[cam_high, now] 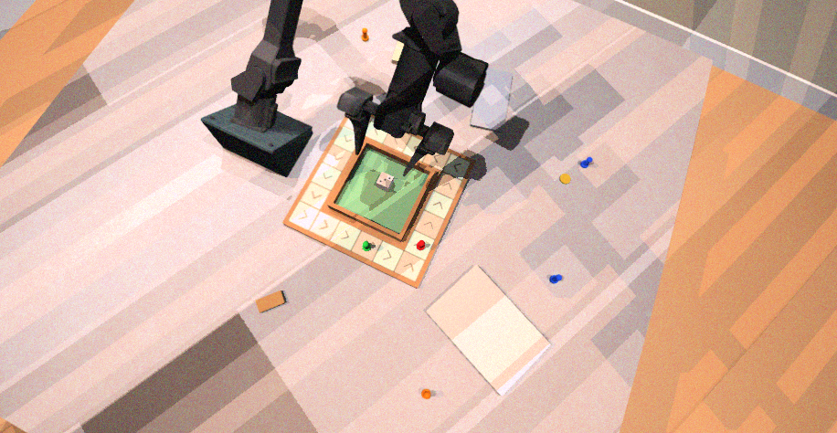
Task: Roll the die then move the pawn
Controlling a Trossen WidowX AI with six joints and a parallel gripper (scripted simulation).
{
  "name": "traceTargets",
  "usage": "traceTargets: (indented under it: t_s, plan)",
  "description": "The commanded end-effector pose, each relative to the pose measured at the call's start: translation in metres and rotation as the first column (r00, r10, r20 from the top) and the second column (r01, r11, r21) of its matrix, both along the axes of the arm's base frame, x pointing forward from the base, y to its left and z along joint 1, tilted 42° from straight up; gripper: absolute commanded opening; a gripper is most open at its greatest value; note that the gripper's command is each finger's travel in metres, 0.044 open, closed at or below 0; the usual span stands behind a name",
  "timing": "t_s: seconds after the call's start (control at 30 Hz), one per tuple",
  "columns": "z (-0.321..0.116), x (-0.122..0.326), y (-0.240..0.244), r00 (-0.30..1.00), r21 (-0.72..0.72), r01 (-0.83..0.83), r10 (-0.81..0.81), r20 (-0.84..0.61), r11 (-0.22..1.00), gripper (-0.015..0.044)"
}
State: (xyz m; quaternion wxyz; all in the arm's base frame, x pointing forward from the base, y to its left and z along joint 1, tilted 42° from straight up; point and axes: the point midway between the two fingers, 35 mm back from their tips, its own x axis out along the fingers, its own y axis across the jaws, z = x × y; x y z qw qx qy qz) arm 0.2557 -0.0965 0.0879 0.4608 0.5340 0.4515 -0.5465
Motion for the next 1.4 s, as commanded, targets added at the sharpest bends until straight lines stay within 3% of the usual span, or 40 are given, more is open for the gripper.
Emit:
traceTargets:
  t_s: [0.0,0.13,0.3,0.37,0.43,0.53,0.67,0.83,1.37]
  plan:
    - [-0.023,-0.004,0.003,1.000,0.277,-0.016,0.021,-0.017,0.961,0.0440]
    - [-0.037,0.001,0.005,0.993,0.626,-0.035,-0.042,0.108,0.779,0.0440]
    - [-0.038,0.003,0.003,0.988,0.671,-0.042,-0.070,0.139,0.740,0.0440]
    - [-0.042,-0.003,0.004,0.995,0.628,-0.013,-0.050,0.083,0.778,0.0440]
    - [-0.044,0.004,0.000,0.993,0.625,-0.071,-0.007,0.121,0.778,0.0387]
    - [-0.053,0.034,-0.015,0.944,0.584,-0.312,0.175,0.280,0.750,0.0309]
    - [-0.071,0.074,-0.034,0.777,0.457,-0.618,0.408,0.479,0.640,0.0204]
    - [-0.101,0.107,-0.051,0.491,0.245,-0.861,0.602,0.630,0.446,0.0200]
    - [-0.112,0.112,-0.043,0.479,0.236,-0.868,0.607,0.634,0.438,0.0200]
